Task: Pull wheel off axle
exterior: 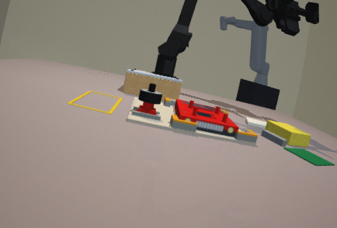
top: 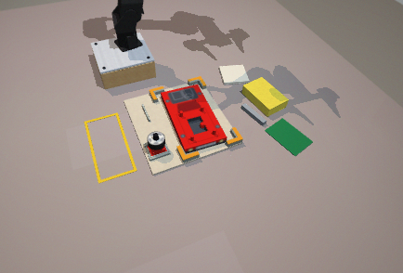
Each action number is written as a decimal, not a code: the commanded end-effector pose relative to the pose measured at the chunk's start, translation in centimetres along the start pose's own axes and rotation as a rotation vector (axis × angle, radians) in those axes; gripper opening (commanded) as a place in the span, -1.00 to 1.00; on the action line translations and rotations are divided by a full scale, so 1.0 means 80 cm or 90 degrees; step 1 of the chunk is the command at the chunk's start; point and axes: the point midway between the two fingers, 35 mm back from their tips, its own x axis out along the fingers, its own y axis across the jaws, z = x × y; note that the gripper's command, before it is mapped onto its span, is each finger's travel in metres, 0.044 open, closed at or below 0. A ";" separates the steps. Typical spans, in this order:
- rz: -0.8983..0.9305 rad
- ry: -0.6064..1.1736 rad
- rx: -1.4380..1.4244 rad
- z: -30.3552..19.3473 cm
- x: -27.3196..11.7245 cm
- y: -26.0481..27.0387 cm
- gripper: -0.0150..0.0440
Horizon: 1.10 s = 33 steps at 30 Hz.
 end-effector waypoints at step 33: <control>-0.481 -0.316 -1.573 0.182 0.302 0.209 0.53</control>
